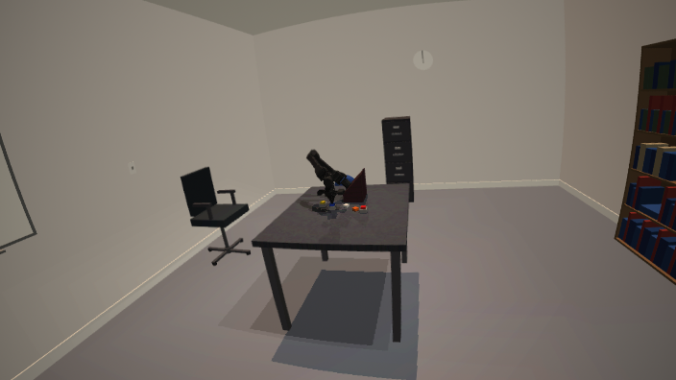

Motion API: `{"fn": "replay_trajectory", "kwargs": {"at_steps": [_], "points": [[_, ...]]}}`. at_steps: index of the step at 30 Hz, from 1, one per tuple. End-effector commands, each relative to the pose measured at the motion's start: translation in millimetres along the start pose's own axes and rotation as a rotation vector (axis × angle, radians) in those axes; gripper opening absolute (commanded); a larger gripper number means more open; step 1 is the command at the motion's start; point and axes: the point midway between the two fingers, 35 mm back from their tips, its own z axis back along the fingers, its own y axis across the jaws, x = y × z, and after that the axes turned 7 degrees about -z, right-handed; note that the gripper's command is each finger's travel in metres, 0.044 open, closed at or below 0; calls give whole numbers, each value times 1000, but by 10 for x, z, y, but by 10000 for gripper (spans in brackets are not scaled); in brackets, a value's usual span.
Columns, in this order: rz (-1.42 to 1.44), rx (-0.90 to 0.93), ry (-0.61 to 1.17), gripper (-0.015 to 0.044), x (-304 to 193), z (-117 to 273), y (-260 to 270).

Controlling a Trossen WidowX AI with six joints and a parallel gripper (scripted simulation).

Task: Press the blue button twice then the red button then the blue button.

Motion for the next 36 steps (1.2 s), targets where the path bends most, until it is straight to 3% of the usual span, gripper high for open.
{"fn": "replay_trajectory", "kwargs": {"at_steps": [1,6,11,20,28,36], "points": [[-4,4,-10,20,17,245,3],[-4,4,-10,20,20,269,5],[-3,6,-9,20,14,835,8],[-3,8,-9,20,54,878,74],[-2,25,-11,20,405,1009,1035],[-6,22,-11,20,393,951,2154]]}}
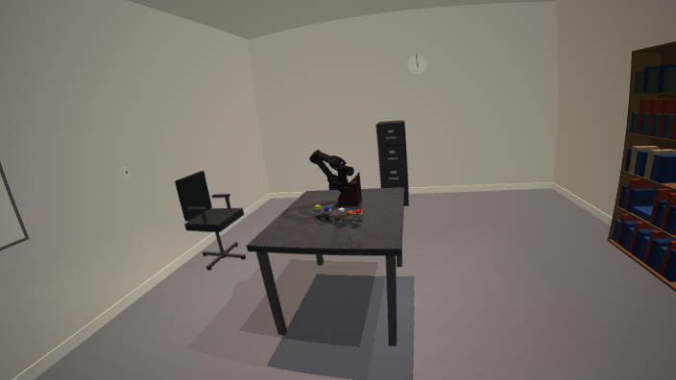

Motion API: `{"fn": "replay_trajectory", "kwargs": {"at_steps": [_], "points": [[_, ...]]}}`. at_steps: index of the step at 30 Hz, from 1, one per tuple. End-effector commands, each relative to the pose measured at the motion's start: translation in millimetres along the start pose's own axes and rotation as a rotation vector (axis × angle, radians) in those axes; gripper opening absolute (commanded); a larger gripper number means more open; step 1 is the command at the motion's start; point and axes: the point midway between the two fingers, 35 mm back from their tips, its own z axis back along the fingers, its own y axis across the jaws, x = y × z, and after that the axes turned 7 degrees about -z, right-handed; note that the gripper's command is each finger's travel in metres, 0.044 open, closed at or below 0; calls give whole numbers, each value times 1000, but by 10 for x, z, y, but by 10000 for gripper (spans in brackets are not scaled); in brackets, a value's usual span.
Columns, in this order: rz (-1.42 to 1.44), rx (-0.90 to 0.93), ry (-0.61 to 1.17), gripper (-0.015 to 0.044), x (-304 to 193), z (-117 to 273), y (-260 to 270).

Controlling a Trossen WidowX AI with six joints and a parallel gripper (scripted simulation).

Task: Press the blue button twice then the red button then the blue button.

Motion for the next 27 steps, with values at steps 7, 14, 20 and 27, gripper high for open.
{"fn": "replay_trajectory", "kwargs": {"at_steps": [7,14,20,27], "points": [[-1,-9,4,20,-127,-132,792],[-1,-10,4,20,-116,-527,796],[-1,-11,3,20,-127,-751,781],[-1,-11,3,20,-126,-807,781]]}}
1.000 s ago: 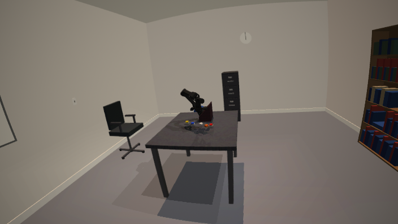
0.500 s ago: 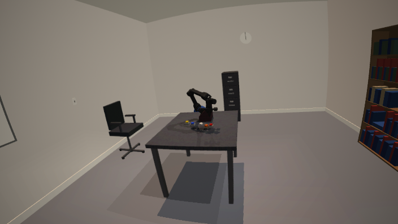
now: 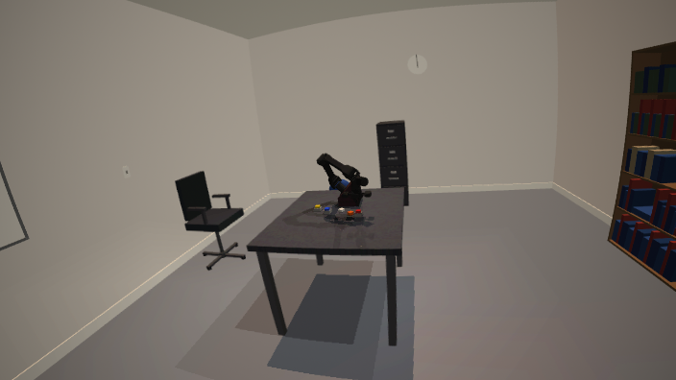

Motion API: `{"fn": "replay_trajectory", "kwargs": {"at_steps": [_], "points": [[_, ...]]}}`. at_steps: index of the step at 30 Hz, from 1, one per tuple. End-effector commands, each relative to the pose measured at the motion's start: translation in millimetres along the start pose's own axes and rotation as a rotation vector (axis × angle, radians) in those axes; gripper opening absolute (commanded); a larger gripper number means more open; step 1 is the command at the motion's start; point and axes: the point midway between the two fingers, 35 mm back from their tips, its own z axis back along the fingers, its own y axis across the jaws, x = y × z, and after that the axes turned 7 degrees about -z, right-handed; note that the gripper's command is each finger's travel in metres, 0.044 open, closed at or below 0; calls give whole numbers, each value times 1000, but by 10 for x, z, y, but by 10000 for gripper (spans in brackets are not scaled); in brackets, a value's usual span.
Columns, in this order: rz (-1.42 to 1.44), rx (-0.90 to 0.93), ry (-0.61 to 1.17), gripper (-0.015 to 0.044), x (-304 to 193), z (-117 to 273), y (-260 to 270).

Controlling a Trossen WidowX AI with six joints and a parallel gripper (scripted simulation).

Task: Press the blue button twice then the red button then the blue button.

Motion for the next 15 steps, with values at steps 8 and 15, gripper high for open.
{"fn": "replay_trajectory", "kwargs": {"at_steps": [8,15], "points": [[7,-11,5,20,-20,-220,-22],[7,-12,5,20,-23,-331,-26]]}}
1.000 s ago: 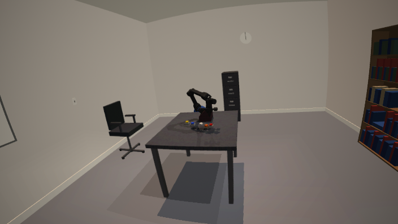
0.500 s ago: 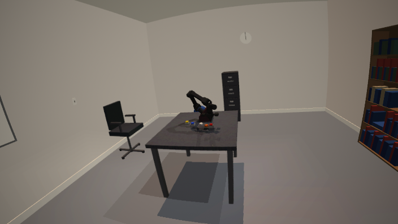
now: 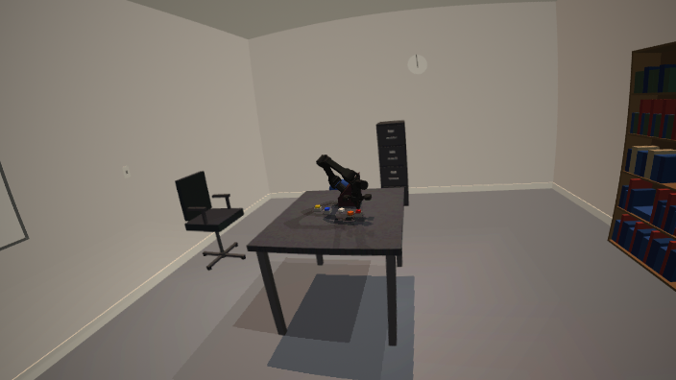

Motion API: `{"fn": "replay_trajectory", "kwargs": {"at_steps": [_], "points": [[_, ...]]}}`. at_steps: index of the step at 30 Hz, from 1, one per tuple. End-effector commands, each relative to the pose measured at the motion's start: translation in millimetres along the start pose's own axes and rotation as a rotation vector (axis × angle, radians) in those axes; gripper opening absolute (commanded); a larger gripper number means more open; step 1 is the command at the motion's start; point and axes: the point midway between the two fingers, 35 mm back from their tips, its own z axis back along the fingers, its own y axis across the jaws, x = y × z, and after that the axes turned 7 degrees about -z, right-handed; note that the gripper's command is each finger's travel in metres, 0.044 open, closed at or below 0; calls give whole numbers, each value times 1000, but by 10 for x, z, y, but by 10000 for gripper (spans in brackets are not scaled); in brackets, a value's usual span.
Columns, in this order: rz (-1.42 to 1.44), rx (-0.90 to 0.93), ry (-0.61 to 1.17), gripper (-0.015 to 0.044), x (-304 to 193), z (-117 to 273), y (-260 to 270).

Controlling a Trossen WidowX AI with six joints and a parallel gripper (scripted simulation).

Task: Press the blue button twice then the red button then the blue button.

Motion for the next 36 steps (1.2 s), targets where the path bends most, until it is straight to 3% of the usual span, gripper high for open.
{"fn": "replay_trajectory", "kwargs": {"at_steps": [1,34,36], "points": [[10,-15,11,20,-39,-134,-26],[10,-15,11,20,-40,-156,-27],[6,-9,7,20,-25,-30,-12]]}}
